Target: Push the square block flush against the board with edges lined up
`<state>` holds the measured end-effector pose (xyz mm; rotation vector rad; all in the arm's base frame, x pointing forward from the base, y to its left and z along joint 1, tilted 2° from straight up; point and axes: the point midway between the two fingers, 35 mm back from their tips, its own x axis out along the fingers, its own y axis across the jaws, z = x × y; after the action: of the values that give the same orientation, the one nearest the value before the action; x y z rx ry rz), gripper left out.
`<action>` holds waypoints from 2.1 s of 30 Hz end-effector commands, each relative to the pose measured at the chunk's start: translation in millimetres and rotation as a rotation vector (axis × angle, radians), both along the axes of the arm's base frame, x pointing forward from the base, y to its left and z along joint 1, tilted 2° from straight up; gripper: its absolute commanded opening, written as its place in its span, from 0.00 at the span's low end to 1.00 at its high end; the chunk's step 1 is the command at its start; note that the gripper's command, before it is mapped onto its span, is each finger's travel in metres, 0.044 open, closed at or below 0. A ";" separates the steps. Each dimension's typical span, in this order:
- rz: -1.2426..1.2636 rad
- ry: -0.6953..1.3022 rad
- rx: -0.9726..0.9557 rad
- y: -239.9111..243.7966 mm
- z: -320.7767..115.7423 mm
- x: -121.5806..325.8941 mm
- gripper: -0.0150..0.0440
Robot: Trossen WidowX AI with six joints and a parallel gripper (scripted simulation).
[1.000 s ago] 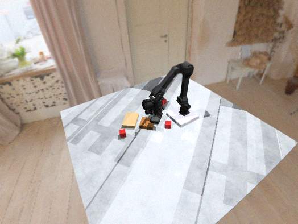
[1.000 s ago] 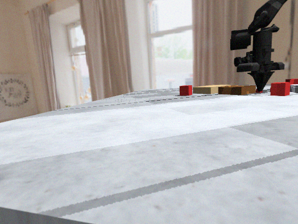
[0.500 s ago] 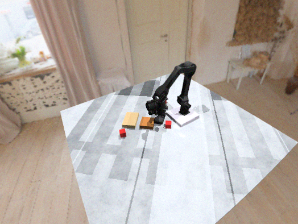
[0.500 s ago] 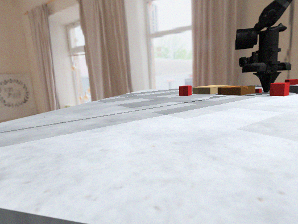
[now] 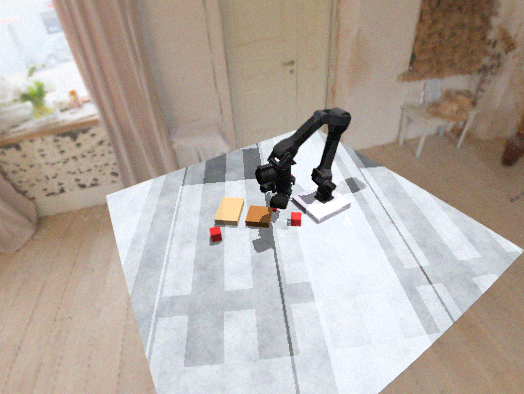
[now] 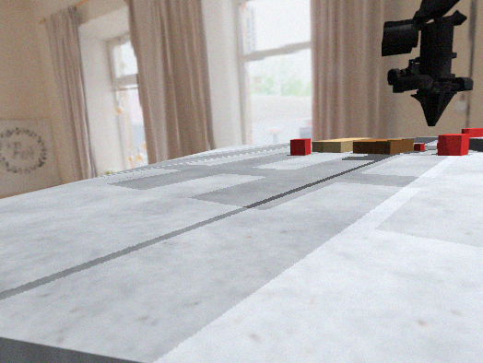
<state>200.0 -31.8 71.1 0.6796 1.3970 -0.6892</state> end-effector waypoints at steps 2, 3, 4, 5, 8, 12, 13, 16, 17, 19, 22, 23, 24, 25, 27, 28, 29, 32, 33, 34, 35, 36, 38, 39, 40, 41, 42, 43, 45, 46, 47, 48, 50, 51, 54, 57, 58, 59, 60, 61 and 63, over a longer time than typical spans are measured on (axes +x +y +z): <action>0.000 -0.004 0.000 -0.7 3.1 24.0 0.25; 0.000 -0.005 0.000 -0.8 3.6 29.1 0.25; 0.000 -0.005 0.000 -0.8 3.7 30.8 0.25; 0.000 -0.005 0.000 -0.8 3.7 30.8 0.25; 0.018 -0.003 -0.002 -1.3 -5.1 32.1 0.25; 0.107 0.008 -0.007 -2.9 -47.6 33.1 0.25; 0.111 0.009 -0.007 -2.9 -49.7 32.9 0.25; 0.111 0.009 -0.007 -2.9 -49.7 32.9 0.25; 0.111 0.009 -0.007 -2.9 -49.7 32.9 0.25; 0.111 0.009 -0.007 -3.3 -49.6 33.4 0.25; 0.111 0.009 -0.007 -4.9 -49.4 35.3 0.25; 0.111 0.009 -0.008 -5.6 -49.2 36.2 0.25; 0.111 0.009 -0.008 -6.4 -49.1 37.1 0.25; 0.111 0.009 -0.008 -7.3 -48.9 38.1 0.25; 0.111 0.009 -0.008 -9.0 -48.7 40.0 0.25; 0.111 0.008 -0.008 -9.8 -48.5 41.0 0.25; 0.111 0.008 -0.008 -10.7 -48.4 42.0 0.25; 0.111 0.008 -0.008 -13.3 -48.0 44.8 0.25; 0.111 0.008 -0.008 -14.1 -47.9 45.8 0.25; 0.111 0.008 -0.009 -15.0 -47.8 46.7 0.25; 0.111 0.008 -0.009 -15.9 -47.7 47.7 0.25; 0.111 0.008 -0.009 -16.8 -47.6 48.6 0.25; 0.111 0.008 -0.009 -18.6 -47.4 50.5 0.25; 0.111 0.008 -0.009 -19.6 -47.3 51.4 0.25; 0.111 0.008 -0.009 -20.5 -47.2 52.3 0.25; 0.111 0.008 -0.009 -21.4 -47.1 53.3 0.25; 0.111 0.007 -0.009 -22.3 -47.1 54.2 0.25; 0.111 0.007 -0.009 -23.3 -47.0 55.1 0.25; 0.111 0.007 -0.010 -25.2 -46.8 56.9 0.25; 0.111 0.007 -0.010 -26.1 -46.8 57.8 0.25; 0.111 0.007 -0.010 -27.1 -46.7 58.7 0.25; 0.111 0.007 -0.010 -28.1 -46.7 59.6 0.25; 0.111 0.007 -0.010 -30.0 -46.6 61.4 0.25; 0.111 0.007 -0.010 -31.0 -46.5 62.3 0.25; 0.111 0.007 -0.010 -31.3 -46.5 62.7 0.25; 0.111 0.007 -0.010 -28.8 -46.6 60.7 0.25; 0.111 0.007 -0.010 -27.5 -46.6 59.7 0.25; 0.111 0.007 -0.010 -26.2 -46.7 58.7 0.25; 0.111 0.007 -0.010 -24.9 -46.7 57.6 0.25; 0.111 0.007 -0.010 -23.6 -46.8 56.5 0.25; 0.111 0.007 -0.009 -21.0 -46.9 54.3 0.25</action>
<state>258.7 -57.4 24.7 0.5892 1.4272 -0.6074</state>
